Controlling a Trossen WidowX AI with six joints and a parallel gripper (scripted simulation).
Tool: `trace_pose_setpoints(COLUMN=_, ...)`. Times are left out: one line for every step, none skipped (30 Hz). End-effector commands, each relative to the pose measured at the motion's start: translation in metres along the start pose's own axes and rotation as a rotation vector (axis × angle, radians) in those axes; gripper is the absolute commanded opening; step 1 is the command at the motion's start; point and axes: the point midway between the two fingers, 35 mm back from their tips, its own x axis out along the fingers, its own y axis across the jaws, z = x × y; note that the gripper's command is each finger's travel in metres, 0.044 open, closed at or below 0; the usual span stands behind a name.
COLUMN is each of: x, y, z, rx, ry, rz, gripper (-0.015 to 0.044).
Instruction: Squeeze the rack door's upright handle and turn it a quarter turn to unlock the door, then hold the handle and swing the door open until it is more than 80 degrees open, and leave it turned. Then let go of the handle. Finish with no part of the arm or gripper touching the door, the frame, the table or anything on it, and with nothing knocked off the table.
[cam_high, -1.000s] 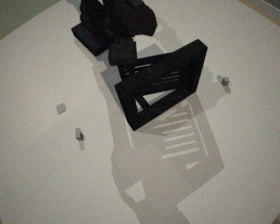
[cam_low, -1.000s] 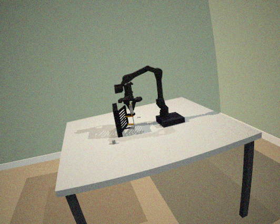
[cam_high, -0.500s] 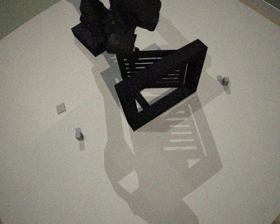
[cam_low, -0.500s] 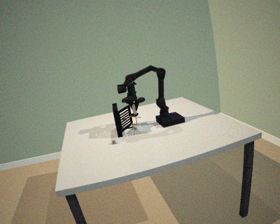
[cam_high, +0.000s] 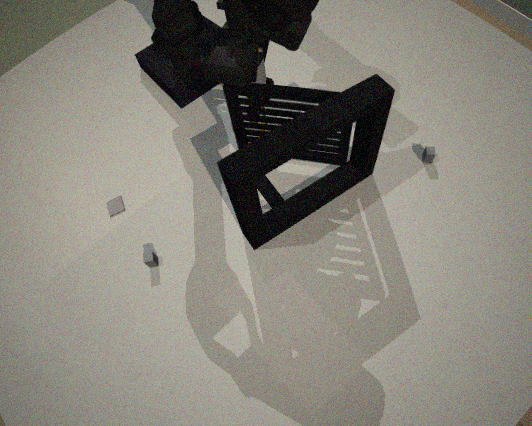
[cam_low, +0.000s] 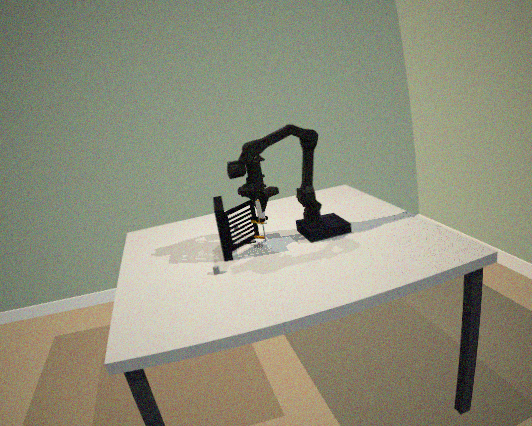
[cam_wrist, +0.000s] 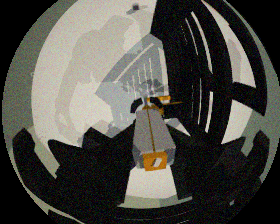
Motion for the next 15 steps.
trace_pose_setpoints(x=0.0, y=0.008, z=0.002, rx=0.074, ry=-0.007, rz=0.0, gripper=0.0025)
trace_pose_setpoints(x=0.0, y=0.01, z=0.003, rx=0.086, ry=-0.007, rz=0.0, gripper=0.0025)
trace_pose_setpoints(x=0.0, y=0.011, z=0.003, rx=0.098, ry=-0.007, rz=0.001, gripper=0.0025)
trace_pose_setpoints(x=0.0, y=0.013, z=0.004, rx=0.11, ry=-0.007, rz=0.001, gripper=0.0025)
trace_pose_setpoints(x=0.0, y=0.015, z=0.004, rx=0.123, ry=-0.007, rz=0.001, gripper=0.0025)
trace_pose_setpoints(x=0.0, y=0.017, z=0.005, rx=0.135, ry=-0.007, rz=0.001, gripper=0.0025)
trace_pose_setpoints(x=0.0, y=0.019, z=0.005, rx=0.147, ry=-0.007, rz=0.001, gripper=0.0025)
trace_pose_setpoints(x=0.0, y=0.021, z=0.006, rx=0.159, ry=-0.007, rz=0.001, gripper=0.0025)
trace_pose_setpoints(x=0.0, y=0.023, z=0.006, rx=0.171, ry=-0.007, rz=0.002, gripper=0.0025)
trace_pose_setpoints(x=0.0, y=0.024, z=0.007, rx=0.183, ry=-0.007, rz=0.002, gripper=0.0025)
trace_pose_setpoints(x=0.0, y=0.026, z=0.008, rx=0.195, ry=-0.007, rz=0.002, gripper=0.0025)
trace_pose_setpoints(x=0.0, y=0.028, z=0.008, rx=0.207, ry=-0.007, rz=0.002, gripper=0.0025)
trace_pose_setpoints(x=0.0, y=0.03, z=0.009, rx=0.22, ry=-0.007, rz=0.003, gripper=0.0025)
trace_pose_setpoints(x=0.0, y=0.032, z=0.01, rx=0.232, ry=-0.007, rz=0.003, gripper=0.0025)
trace_pose_setpoints(x=0.0, y=0.034, z=0.01, rx=0.244, ry=-0.007, rz=0.003, gripper=0.0025)
